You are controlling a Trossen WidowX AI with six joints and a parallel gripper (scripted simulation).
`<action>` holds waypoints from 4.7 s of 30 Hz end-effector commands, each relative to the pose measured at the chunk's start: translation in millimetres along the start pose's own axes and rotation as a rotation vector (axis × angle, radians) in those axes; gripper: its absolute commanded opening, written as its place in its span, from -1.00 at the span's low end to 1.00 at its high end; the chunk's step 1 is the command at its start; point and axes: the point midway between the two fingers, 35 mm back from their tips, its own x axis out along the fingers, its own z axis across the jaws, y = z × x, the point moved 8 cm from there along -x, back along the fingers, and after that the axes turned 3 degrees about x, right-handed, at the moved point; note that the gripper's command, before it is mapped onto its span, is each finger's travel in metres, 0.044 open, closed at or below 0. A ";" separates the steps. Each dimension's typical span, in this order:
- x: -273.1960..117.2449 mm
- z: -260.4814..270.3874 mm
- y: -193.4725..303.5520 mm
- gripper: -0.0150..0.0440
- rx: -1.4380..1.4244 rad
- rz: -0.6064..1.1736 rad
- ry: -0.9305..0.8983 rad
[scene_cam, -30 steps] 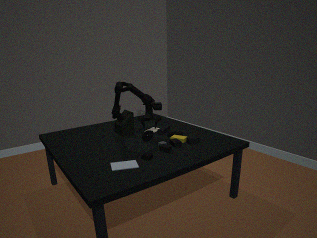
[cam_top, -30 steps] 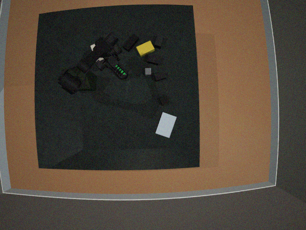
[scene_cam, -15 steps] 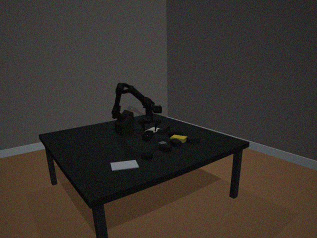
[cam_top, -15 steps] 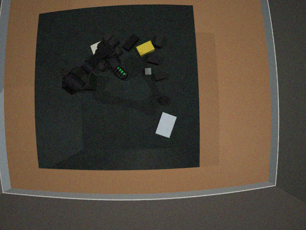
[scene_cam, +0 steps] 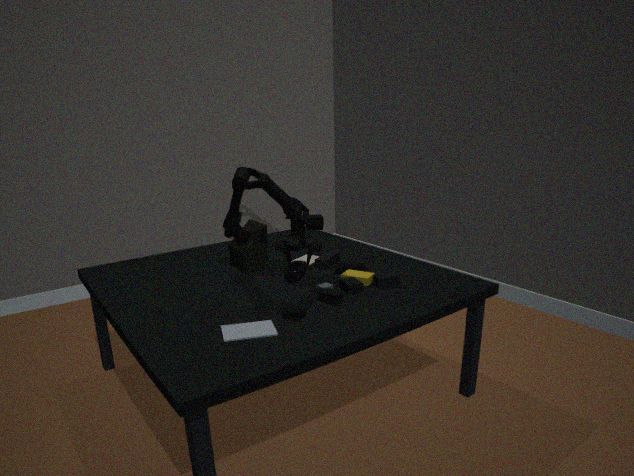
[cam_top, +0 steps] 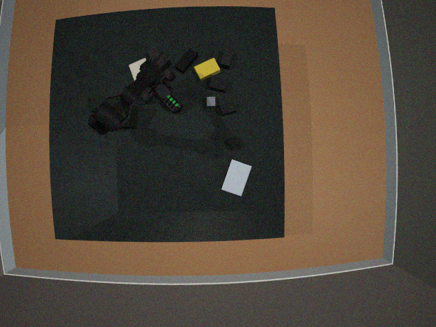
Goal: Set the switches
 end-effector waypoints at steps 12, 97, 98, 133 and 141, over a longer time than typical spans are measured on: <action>0.5 0.2 -0.2 0.15 -0.003 -0.004 0.000; -28.9 53.4 -51.2 0.47 0.044 -0.006 -0.003; -27.7 54.8 -53.8 0.38 0.047 -0.006 -0.002; -75.5 55.4 -53.1 -0.05 0.051 0.000 -0.006; -78.3 55.2 -53.0 -0.05 0.051 0.000 -0.006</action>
